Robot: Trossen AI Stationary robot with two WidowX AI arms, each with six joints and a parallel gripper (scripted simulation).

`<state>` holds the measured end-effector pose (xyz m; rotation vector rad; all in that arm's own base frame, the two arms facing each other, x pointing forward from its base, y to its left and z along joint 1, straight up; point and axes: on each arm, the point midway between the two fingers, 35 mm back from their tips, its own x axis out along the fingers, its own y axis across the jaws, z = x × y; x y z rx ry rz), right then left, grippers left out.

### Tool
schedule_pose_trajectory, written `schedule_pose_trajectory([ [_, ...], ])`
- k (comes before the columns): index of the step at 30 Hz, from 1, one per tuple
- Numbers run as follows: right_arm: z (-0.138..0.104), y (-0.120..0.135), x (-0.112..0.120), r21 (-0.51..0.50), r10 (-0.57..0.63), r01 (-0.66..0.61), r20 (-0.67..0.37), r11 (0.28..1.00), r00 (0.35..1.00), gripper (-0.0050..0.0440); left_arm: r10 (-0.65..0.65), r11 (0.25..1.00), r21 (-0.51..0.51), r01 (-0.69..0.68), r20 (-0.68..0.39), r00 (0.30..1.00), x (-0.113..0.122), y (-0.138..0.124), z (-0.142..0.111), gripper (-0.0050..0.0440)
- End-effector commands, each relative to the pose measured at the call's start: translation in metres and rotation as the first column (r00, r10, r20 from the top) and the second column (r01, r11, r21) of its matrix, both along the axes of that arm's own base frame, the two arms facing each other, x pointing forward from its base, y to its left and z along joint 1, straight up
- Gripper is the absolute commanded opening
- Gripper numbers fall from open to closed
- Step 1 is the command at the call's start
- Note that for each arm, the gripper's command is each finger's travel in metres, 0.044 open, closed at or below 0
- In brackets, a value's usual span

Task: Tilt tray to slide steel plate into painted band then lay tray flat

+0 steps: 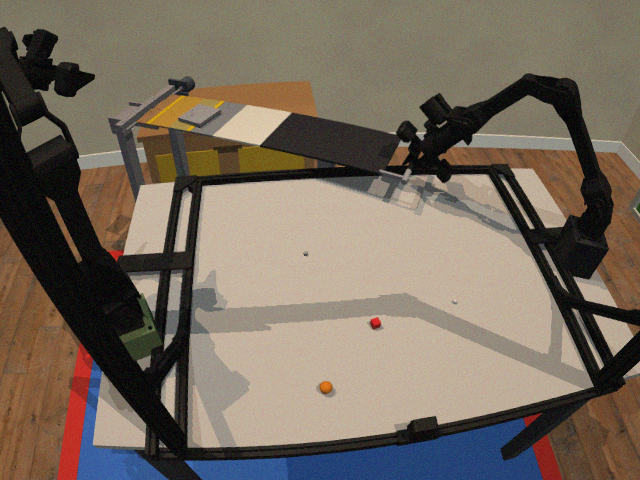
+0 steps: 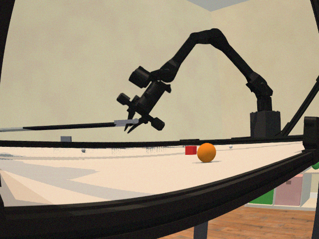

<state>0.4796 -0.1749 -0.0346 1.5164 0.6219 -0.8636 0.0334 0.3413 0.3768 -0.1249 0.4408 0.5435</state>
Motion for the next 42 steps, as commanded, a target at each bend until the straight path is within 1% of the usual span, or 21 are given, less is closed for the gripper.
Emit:
schedule_pose_trajectory([
  [1,0.010,-0.001,-0.003,0.000,-0.002,0.002,-0.003,1.000,1.000,0.0000,-0.003,1.000,0.000,0.003,0.001,1.000,0.000,0.000,0.000,0.0440],
  [42,0.039,-0.001,-0.001,-0.003,-0.002,0.002,0.017,1.000,1.000,0.0000,-0.003,1.000,0.000,0.003,0.001,1.000,0.000,0.000,0.000,0.0440],
])
